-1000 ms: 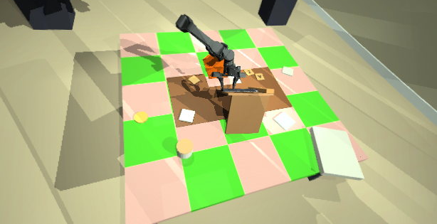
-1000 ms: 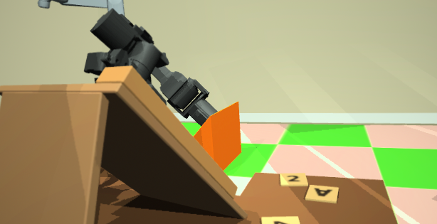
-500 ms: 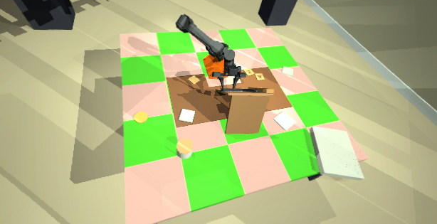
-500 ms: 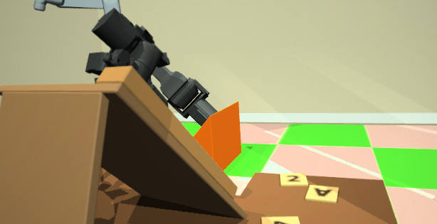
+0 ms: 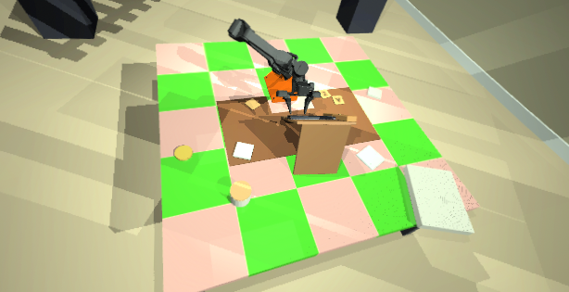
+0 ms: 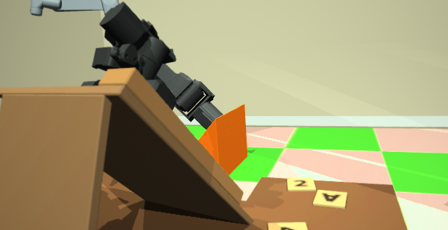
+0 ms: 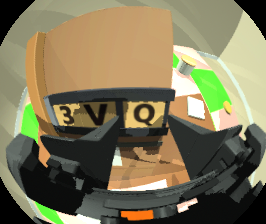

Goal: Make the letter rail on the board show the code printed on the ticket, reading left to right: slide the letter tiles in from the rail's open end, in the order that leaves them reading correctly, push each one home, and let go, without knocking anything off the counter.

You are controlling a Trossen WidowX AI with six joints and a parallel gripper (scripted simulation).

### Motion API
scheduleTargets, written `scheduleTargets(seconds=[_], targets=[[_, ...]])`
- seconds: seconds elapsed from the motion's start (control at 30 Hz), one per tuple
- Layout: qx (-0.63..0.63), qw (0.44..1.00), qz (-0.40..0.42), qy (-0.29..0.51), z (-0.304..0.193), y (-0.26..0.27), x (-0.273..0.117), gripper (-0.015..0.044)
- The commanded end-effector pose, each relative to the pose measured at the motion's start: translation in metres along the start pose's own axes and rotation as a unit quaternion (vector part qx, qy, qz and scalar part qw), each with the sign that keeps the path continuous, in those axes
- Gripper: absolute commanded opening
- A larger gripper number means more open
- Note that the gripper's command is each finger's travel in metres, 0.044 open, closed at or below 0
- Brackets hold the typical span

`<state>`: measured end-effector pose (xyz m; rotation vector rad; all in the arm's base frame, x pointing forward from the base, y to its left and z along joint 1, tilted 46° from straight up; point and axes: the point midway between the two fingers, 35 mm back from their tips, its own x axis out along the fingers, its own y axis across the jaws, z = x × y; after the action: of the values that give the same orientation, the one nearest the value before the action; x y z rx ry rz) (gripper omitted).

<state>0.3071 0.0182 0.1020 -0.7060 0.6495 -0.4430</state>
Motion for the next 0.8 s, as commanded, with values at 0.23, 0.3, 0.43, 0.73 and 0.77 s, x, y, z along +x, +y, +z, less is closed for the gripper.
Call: scheduleTargets(seconds=[0.23, 0.3, 0.43, 0.73, 0.77], targets=[[0.006, 1.000, -0.002, -0.002, 0.000, 0.001, -0.008, 0.0295], [0.006, 1.000, -0.002, -0.002, -0.001, 0.001, -0.009, 0.0295], [0.006, 1.000, -0.002, -0.002, -0.001, 0.002, -0.011, 0.0295], [0.006, 1.000, -0.001, -0.002, -0.002, 0.003, -0.017, 0.0295], [0.006, 1.000, -0.001, -0.002, -0.002, 0.003, -0.017, 0.0295]])
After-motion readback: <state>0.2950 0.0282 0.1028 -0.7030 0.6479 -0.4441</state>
